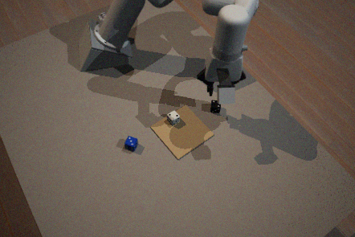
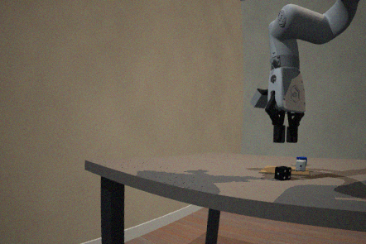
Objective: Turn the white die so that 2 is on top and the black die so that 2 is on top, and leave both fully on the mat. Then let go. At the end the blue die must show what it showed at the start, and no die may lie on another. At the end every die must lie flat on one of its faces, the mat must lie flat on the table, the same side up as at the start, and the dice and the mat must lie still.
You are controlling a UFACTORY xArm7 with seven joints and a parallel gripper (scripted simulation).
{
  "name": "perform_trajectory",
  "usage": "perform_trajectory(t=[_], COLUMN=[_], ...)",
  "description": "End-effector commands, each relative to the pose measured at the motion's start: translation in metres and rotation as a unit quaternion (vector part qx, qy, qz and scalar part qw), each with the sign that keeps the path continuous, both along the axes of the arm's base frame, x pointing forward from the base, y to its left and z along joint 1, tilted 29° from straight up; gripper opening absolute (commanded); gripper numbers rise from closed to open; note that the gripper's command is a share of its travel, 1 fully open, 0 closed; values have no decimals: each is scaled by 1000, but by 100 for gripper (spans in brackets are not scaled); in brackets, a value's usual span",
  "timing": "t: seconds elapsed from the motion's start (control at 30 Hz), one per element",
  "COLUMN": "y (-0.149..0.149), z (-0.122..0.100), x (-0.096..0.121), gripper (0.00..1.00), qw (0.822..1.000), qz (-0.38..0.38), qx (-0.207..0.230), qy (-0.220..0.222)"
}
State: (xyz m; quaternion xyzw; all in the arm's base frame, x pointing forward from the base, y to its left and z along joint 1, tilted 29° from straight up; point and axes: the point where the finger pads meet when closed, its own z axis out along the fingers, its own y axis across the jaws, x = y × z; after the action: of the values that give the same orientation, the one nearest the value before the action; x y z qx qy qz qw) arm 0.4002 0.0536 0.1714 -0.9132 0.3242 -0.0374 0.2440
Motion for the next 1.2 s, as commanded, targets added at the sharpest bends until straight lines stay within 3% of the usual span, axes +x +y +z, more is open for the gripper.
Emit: perform_trajectory(t=[0.0, 1.17], y=[-1, 1], z=[1, -2], x=[1, 2], gripper=[47, 47], qw=[1000, 1000], qz=[-1, -1], qx=[0, 0], qy=[-1, -1])
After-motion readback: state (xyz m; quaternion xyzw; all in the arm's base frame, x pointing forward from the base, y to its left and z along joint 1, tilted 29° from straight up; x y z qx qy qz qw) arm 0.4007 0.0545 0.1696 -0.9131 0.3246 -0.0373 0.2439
